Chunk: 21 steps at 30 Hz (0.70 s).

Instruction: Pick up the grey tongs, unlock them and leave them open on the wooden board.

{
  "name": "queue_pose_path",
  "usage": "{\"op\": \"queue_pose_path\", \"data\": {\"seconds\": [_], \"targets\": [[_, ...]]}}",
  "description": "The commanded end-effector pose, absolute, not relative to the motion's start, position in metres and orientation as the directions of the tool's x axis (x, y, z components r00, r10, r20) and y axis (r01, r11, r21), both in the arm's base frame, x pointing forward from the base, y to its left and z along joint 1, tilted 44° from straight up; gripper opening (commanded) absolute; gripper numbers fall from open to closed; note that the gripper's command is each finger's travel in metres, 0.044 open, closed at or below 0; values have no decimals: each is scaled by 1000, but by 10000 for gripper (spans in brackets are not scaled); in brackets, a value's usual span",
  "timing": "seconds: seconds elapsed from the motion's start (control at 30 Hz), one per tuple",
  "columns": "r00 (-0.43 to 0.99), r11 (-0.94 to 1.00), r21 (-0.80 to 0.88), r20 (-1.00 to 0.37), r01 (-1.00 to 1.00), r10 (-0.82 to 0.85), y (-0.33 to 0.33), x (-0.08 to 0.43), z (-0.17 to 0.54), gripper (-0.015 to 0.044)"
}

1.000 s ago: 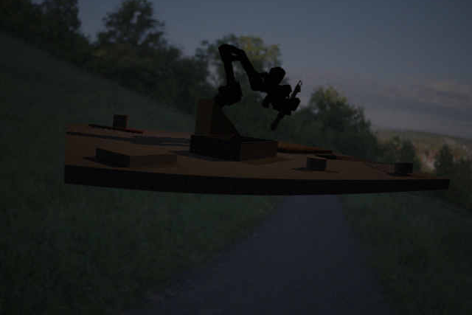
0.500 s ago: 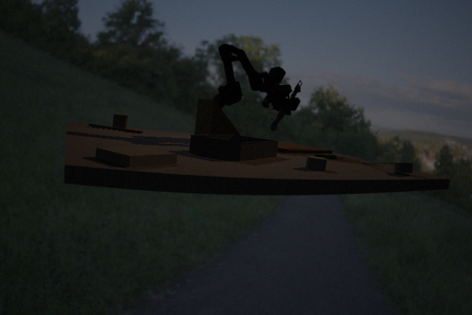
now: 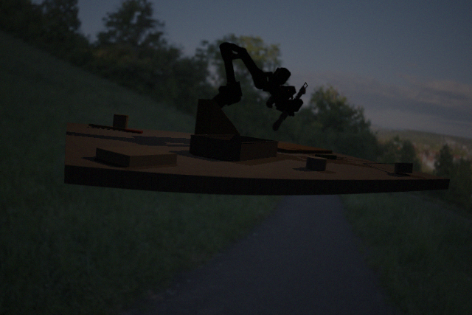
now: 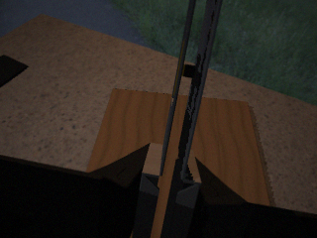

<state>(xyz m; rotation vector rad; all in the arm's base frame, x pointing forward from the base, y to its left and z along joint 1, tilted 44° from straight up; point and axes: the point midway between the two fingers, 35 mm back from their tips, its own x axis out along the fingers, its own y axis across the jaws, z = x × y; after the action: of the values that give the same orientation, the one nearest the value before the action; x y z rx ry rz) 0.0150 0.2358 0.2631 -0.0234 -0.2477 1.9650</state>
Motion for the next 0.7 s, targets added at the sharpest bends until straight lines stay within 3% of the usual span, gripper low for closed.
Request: {"op": "queue_pose_path", "data": {"seconds": [0.0, 0.67], "targets": [[-373, -356, -173, 77, -919, 925, 244, 19, 274, -150], [-260, -284, -112, -188, -952, 947, 271, 18, 290, -150]]}}
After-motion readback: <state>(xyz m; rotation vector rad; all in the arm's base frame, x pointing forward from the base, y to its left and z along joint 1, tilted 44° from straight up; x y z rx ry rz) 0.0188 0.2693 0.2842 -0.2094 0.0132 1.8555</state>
